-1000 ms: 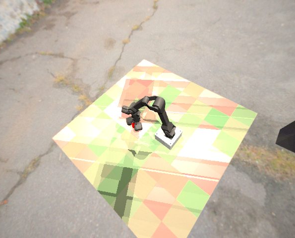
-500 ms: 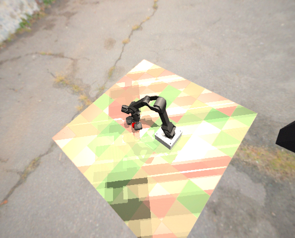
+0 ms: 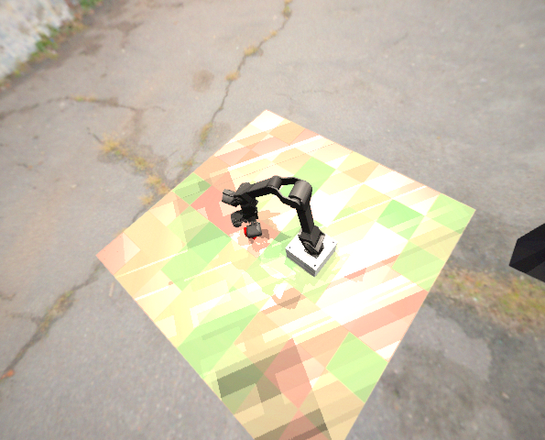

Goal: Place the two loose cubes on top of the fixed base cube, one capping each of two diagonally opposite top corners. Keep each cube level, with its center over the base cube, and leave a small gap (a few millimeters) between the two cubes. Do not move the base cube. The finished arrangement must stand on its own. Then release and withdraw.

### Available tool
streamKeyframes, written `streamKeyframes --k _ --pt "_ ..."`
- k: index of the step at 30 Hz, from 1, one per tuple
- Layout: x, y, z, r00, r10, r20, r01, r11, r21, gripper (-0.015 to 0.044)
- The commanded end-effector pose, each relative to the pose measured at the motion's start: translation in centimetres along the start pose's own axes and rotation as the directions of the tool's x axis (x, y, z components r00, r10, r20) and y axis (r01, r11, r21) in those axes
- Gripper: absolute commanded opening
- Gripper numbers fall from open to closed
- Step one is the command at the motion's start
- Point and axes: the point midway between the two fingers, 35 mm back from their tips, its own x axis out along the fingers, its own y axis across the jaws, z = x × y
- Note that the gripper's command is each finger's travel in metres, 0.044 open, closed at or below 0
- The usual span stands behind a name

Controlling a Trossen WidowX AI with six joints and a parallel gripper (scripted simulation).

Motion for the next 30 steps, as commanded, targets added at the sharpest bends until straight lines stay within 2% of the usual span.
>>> streamKeyframes --k 1,10,17,18,22,30 --pt "-0.8 0.0 0.0 1.000 0.000 0.000 0.000 1.000 0.000 0.0205" --pt "-2.2 0.0 0.0 1.000 0.000 0.000 0.000 1.000 0.000 0.0205" --pt "-3.1 0.0 0.0 1.000 -0.002 0.002 0.002 1.000 0.000 0.0389" --pt "-3.2 0.0 0.0 1.000 -0.002 0.002 0.002 1.000 0.000 0.0400" --pt "-3.1 0.6 0.7 1.000 -0.001 0.004 0.001 1.000 0.000 0.0400" --pt "-3.5 10.3 7.2 1.000 0.006 0.009 -0.006 1.000 0.000 0.0400"
